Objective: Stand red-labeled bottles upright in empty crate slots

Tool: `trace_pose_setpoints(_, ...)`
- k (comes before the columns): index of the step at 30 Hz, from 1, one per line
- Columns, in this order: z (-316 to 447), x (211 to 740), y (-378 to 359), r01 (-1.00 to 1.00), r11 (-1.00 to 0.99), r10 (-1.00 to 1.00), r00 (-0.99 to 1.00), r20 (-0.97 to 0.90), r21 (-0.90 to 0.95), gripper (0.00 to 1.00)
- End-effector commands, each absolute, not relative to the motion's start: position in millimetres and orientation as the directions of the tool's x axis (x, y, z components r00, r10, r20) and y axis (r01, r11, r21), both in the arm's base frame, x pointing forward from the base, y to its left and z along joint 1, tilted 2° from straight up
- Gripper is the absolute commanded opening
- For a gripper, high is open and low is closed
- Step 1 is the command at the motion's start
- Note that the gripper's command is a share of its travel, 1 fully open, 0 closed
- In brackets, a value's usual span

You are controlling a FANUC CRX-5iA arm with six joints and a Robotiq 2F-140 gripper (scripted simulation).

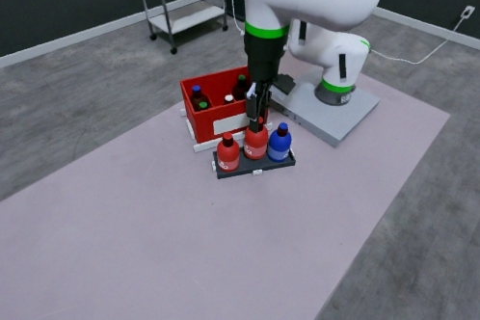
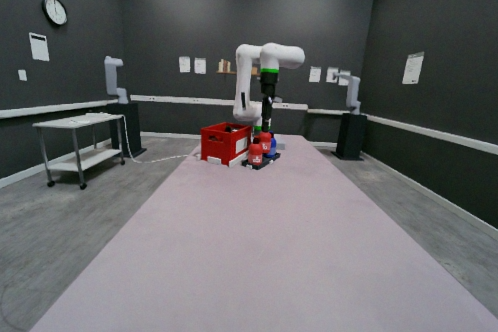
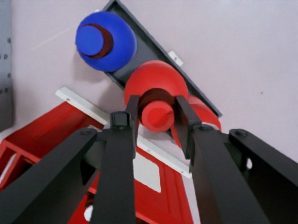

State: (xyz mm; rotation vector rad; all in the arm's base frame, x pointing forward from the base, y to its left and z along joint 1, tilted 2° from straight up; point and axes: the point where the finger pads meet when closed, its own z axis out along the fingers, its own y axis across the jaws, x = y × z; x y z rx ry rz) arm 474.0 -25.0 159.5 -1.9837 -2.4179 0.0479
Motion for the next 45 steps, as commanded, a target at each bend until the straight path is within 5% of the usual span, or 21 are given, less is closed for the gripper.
trace_pose_setpoints(1, 164, 475, -25, 0.98, 0.195, 0.981, -0.196, -0.009, -0.031, 0.1)
trace_pose_setpoints(45, 211, 476, -25, 0.98, 0.195, 0.981, -0.196, -0.009, -0.031, 0.1)
